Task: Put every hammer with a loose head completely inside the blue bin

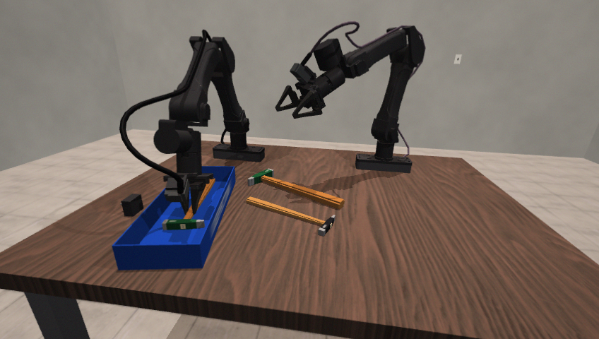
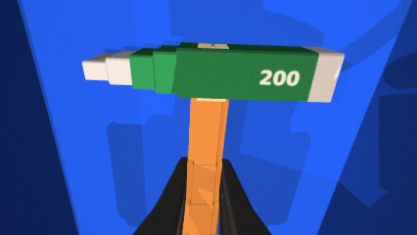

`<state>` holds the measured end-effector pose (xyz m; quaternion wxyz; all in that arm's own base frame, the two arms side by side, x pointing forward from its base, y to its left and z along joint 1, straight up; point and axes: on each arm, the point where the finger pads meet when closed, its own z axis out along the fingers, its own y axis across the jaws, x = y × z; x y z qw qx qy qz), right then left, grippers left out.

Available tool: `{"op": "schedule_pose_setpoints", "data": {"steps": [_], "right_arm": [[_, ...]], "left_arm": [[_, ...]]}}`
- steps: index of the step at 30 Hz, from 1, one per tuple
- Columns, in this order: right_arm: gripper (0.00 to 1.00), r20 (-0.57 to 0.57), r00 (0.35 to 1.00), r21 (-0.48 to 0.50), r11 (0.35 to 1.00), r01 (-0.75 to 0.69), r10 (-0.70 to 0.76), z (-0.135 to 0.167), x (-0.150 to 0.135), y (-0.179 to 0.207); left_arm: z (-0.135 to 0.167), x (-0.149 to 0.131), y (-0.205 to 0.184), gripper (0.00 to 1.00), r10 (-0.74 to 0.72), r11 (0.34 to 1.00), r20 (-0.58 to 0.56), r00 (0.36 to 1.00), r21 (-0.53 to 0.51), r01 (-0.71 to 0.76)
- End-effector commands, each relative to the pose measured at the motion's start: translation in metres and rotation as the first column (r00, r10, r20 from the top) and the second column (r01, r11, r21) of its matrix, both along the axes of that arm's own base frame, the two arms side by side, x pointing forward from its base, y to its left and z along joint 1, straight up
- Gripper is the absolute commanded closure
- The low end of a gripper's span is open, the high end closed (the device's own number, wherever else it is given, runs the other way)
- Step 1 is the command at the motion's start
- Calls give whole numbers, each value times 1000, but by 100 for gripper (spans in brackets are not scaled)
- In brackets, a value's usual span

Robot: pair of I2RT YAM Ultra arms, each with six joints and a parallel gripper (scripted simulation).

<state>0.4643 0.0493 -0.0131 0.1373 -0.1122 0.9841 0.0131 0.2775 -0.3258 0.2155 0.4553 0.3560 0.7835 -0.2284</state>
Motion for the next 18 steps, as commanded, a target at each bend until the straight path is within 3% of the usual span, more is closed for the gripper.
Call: {"op": "schedule_pose_setpoints", "data": {"steps": [1,9,11,12,13,14,18], "right_arm": [[90,47,999,14,1000,11,-11,8,7,1],[90,38,999,11,1000,11,-12,0,6,0],[67,38,999,11,1000,12,-12,0,6,0],[61,38,999,11,1000,12,-12,0,6,0],[61,38,999,11,1000,12,-12,0,6,0],[49,34,999,10,1000,12,-13,4,3,0],[48,39,999,10,1000,13,-13,8,3,0]], "left_arm": [[14,3,-7,0,-2,1000,21,1000,-20,3],[14,3,-7,0,-2,1000,21,1000,-20,3],[14,3,-7,0,-2,1000,21,1000,-20,3],[14,3,-7,0,-2,1000,21,1000,-20,3],[14,3,-7,0,-2,1000,21,1000,-20,3],[14,3,-7,0,-2,1000,21,1000,-20,3],[14,3,-7,0,-2,1000,21,1000,-20,3]]}}
